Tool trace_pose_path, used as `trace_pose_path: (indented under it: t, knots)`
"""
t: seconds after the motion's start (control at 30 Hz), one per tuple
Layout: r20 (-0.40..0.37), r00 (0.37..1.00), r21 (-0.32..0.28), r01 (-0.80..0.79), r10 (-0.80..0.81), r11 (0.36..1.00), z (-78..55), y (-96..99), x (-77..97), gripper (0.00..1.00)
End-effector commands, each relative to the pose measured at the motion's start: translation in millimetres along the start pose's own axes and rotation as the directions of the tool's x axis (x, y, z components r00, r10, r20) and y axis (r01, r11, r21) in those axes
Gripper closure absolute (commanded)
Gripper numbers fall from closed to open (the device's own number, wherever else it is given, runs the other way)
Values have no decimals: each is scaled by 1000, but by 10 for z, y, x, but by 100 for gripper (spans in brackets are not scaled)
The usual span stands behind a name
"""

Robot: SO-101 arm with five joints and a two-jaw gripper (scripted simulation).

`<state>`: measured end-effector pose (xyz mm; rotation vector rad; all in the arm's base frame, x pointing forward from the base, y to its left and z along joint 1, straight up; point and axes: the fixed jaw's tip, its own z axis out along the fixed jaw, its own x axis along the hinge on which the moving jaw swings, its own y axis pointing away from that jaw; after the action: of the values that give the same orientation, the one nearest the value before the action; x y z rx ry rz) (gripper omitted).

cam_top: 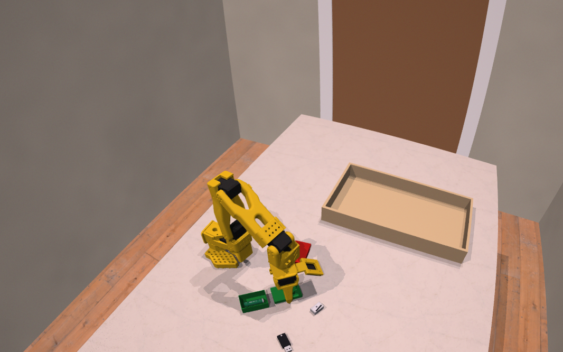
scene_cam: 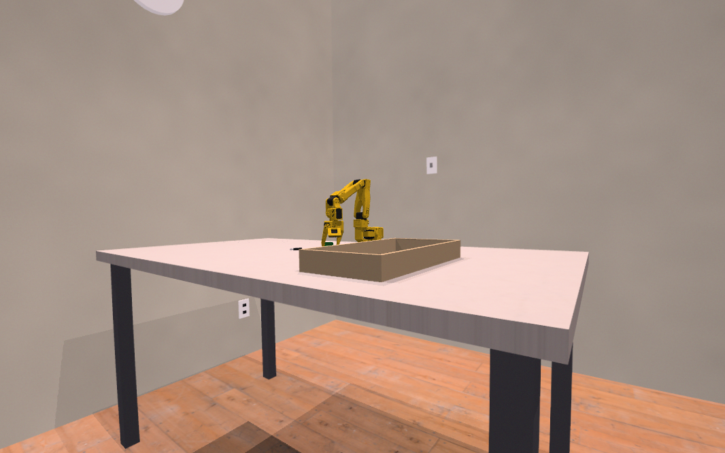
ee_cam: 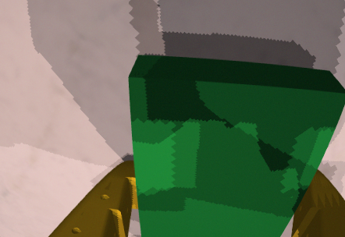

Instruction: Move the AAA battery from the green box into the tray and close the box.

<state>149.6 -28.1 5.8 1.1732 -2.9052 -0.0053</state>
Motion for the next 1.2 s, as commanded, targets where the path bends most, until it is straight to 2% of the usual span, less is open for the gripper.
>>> trace_pose_path:
  t: [0.0, 1.17]
  knots:
    - [7, 1000, 6, 2, -2, 1000, -1, 6, -15, 78]
    - [7, 1000, 6, 2, -2, 1000, -1, 6, -15, 75]
